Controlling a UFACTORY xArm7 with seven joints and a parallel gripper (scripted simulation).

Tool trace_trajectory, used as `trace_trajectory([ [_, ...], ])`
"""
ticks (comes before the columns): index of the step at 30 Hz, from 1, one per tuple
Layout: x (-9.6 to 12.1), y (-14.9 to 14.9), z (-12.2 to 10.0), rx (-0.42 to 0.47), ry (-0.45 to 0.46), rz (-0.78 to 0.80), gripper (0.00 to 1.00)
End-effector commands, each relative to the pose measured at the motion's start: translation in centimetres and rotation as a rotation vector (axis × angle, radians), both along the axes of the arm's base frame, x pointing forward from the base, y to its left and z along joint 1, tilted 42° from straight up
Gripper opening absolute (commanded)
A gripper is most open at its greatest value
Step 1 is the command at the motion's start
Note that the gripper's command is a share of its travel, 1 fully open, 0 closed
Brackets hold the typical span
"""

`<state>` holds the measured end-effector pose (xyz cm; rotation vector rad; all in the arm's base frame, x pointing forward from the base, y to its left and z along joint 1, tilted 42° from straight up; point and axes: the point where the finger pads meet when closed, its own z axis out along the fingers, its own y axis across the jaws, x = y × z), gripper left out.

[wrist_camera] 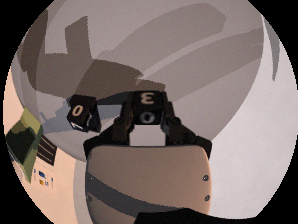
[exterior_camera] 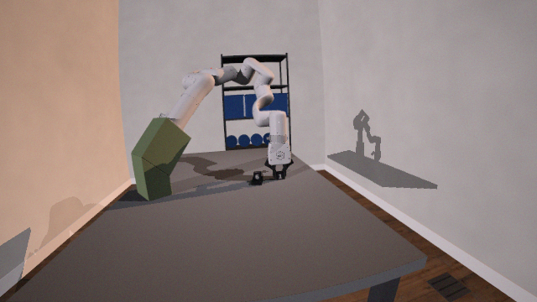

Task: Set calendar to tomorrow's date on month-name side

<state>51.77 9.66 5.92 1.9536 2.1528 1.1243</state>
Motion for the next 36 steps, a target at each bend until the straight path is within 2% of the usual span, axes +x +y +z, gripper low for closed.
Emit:
trace_trajectory([
  [1,0.0,-0.2,0.1,0.0,-0.002,-0.003,0.29],
  [6,-0.6,-0.8,1.1,0.0,-0.002,-0.003,0.29],
  [12,-2.6,-2.8,4.2,0.0,-0.002,-0.003,0.29],
  [14,-2.6,-2.8,4.2,0.0,-0.002,-0.003,0.29],
  [20,-4.2,-4.4,6.7,0.0,-0.002,-0.003,0.29],
  [36,-4.7,-5.0,7.5,0.0,-0.002,-0.003,0.29],
])
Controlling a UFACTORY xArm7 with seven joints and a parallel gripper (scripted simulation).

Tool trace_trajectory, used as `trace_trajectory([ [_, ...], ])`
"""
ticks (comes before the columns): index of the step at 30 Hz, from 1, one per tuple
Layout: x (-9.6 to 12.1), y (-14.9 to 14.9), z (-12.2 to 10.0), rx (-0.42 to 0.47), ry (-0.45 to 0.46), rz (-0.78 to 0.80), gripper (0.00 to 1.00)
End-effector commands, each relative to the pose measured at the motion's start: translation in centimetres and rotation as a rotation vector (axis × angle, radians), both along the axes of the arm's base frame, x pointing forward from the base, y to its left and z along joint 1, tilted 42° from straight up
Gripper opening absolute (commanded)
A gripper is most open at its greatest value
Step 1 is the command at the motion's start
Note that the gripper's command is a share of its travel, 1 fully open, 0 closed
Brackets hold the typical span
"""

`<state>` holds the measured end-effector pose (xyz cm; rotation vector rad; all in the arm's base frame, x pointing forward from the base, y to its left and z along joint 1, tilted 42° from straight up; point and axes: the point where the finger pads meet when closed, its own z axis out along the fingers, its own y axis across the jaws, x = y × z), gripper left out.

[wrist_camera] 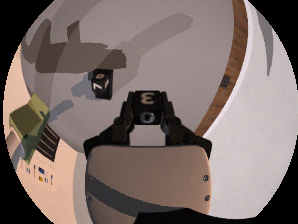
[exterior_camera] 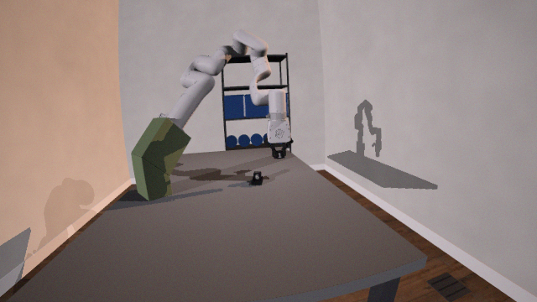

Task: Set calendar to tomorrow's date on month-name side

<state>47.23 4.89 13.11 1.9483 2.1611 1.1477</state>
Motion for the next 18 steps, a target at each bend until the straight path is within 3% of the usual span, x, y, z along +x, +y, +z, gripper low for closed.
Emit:
trace_trajectory([
  [1,-0.1,-0.2,0.3,-0.015,0.001,-0.013,0.29],
  [12,-0.3,0.1,0.2,0.004,0.018,-0.039,0.29],
  [18,-1.4,1.8,-0.2,0.122,0.127,-0.205,0.29],
])
